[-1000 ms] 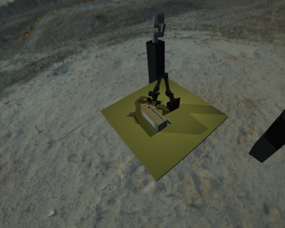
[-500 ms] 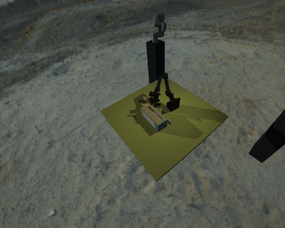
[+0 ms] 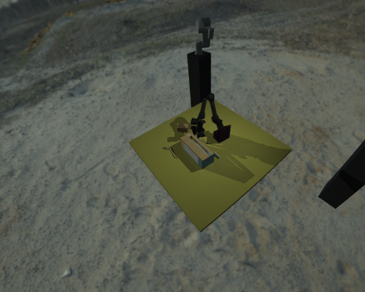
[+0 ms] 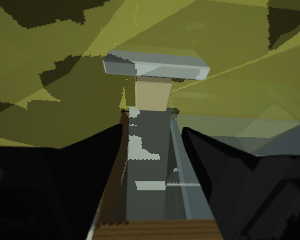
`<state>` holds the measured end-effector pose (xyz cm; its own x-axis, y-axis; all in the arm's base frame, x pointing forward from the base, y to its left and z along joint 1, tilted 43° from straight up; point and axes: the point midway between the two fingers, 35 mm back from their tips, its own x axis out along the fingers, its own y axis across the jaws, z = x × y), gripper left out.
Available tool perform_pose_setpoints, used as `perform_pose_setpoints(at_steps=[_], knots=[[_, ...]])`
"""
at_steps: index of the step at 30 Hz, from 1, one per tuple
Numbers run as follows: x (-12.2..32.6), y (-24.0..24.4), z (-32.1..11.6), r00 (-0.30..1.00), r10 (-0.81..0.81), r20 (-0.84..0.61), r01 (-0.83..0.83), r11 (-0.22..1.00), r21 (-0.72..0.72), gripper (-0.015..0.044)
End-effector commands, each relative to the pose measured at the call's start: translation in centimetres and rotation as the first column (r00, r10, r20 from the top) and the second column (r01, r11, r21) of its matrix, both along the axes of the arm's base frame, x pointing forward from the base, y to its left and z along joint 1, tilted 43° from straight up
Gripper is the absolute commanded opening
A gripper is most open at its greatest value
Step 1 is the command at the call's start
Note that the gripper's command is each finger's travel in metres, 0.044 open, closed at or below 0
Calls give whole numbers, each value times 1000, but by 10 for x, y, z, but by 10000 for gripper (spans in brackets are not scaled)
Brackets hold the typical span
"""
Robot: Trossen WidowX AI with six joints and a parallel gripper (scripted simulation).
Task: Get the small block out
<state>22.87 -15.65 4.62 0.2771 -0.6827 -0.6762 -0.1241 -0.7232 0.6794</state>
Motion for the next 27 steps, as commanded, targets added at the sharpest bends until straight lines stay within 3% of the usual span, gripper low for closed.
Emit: perform_pose_setpoints(at_steps=[1,27], knots=[[-2,-4,-6,1000,5,-8,-5,1000,3,285],[-13,-31,-32,1000,5,-8,-5,1000,-3,285]])
